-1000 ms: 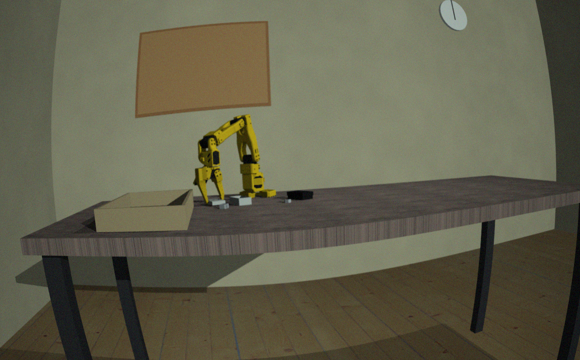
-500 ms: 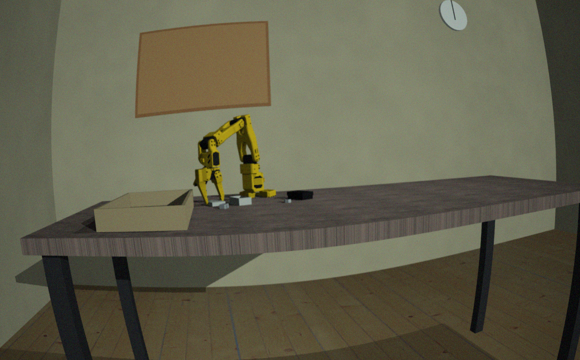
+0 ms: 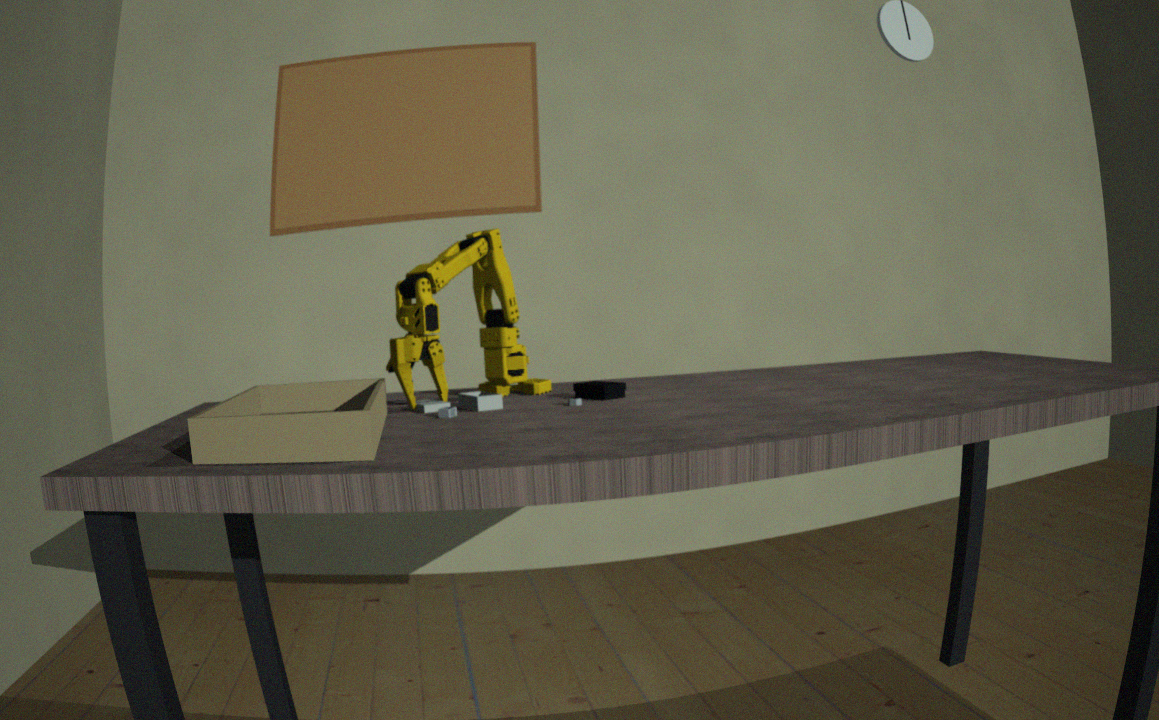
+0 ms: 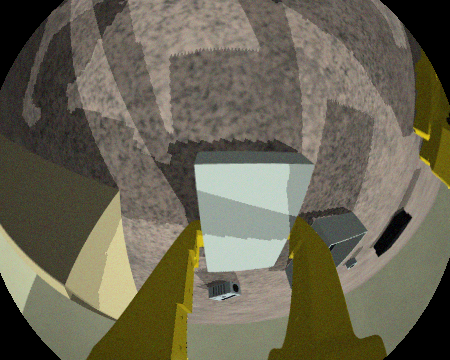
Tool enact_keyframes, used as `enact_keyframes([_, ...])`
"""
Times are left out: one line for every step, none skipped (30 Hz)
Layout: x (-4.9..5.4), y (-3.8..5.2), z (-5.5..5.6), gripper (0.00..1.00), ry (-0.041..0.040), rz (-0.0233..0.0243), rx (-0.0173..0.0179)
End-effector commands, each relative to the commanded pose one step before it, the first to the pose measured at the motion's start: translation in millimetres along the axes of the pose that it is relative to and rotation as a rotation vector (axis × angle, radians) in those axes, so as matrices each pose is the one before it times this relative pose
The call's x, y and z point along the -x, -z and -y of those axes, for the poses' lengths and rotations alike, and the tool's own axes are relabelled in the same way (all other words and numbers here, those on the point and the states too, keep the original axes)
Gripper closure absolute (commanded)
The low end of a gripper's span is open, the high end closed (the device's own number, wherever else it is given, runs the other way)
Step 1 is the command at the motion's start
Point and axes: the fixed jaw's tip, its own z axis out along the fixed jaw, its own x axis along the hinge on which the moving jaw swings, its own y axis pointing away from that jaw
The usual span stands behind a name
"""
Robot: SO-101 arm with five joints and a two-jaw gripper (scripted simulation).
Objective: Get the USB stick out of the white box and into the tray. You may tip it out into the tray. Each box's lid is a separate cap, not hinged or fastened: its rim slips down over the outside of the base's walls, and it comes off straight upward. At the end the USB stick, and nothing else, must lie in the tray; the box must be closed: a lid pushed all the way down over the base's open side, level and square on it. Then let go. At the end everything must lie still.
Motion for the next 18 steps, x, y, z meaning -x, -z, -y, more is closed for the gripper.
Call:
enact_keyframes([0.33, 2.576, -3.56, 0.78, 0.00287, -0.01007, 0.02229])
enact_keyframes([0.00, 0.000, 0.00, 0.78, 0.00000, 0.00000, 0.00000])
enact_keyframes([0.00, 0.000, 0.00, 0.78, 0.00000, 0.00000, 0.00000])
enact_keyframes([0.00, 0.000, 0.00, 0.78, 0.00000, 0.00000, 0.00000])
enact_keyframes([0.00, 0.000, 0.00, 0.78, 0.00000, 0.00000, 0.00000])
enact_keyframes([0.00, 0.000, 0.00, 0.77, 0.00000, 0.00000, 0.00000])
enact_keyframes([0.00, 0.000, 0.00, 0.77, 0.00000, 0.00000, 0.00000])
enact_keyframes([0.00, 0.000, 0.00, 0.77, 0.00000, 0.00000, 0.00000])
enact_keyframes([0.00, 0.000, 0.00, 0.77, 0.00000, 0.00000, 0.00000])
enact_keyframes([0.00, 0.000, 0.00, 0.77, 0.00000, 0.00000, 0.00000])
enact_keyframes([0.00, 0.000, 0.00, 0.77, 0.00000, 0.00000, 0.00000])
enact_keyframes([0.00, 0.000, 0.00, 0.76, 0.00000, 0.00000, 0.00000])
enact_keyframes([0.00, 0.000, 0.00, 0.76, 0.00000, 0.00000, 0.00000])
enact_keyframes([0.00, 0.000, 0.00, 0.76, 0.00000, 0.00000, 0.00000])
enact_keyframes([0.00, 0.003, 0.00, 0.76, 0.00000, 0.00001, 0.00001])
enact_keyframes([0.00, 0.000, 0.00, 0.76, 0.00000, 0.00000, 0.00000])
enact_keyframes([0.00, 0.000, 0.00, 0.76, 0.00000, 0.00000, 0.00000])
enact_keyframes([0.00, 0.000, 0.00, 0.76, 0.00000, 0.00000, 0.00000])
